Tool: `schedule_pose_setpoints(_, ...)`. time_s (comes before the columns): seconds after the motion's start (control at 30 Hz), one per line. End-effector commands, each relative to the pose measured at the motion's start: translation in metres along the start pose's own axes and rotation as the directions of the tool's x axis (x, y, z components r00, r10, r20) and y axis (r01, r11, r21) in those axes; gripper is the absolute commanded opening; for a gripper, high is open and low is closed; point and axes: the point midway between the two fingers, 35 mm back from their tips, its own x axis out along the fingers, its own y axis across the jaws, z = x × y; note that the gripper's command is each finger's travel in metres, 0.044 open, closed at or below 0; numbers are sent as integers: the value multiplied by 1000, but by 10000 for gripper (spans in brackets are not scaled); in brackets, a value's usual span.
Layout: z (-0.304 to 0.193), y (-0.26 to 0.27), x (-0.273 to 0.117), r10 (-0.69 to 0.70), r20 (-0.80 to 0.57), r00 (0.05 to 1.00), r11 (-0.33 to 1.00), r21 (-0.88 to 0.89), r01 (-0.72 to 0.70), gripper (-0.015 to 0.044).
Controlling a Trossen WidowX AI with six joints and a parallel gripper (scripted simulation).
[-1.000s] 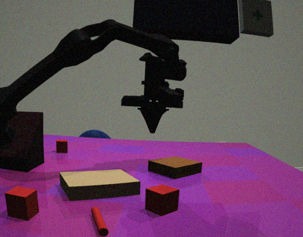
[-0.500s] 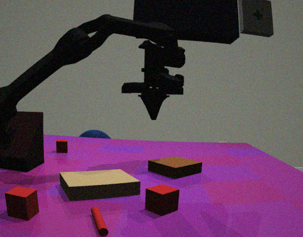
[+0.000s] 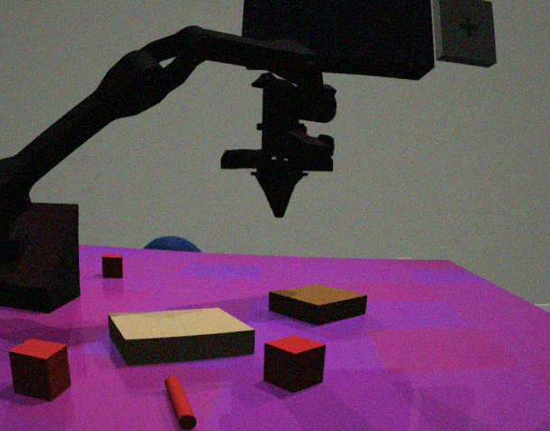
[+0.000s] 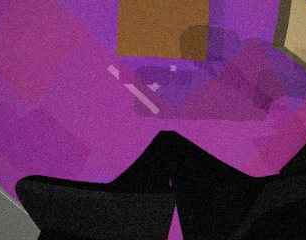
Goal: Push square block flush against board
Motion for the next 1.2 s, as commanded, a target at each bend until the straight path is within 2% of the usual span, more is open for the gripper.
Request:
schedule_pose_setpoints(0.0, -1, 0, 0, -2, -6, 1000, 1000, 4, 2, 0)
schedule_pose_setpoints(0.23, 6, -3, 0, 1, -2, 1000, 1000, -22, -1, 0)
schedule_pose_setpoints(0.57, 89, -71, 1, 16, -27, 1000, 940, -339, -24, 0)
schedule_pose_setpoints(0.87, 140, -153, 13, 19, -30, 999, 797, -604, -34, 0)
schedule_pose_setpoints(1.17, 159, -243, 32, 8, -22, 1000, 582, -813, -23, 0)
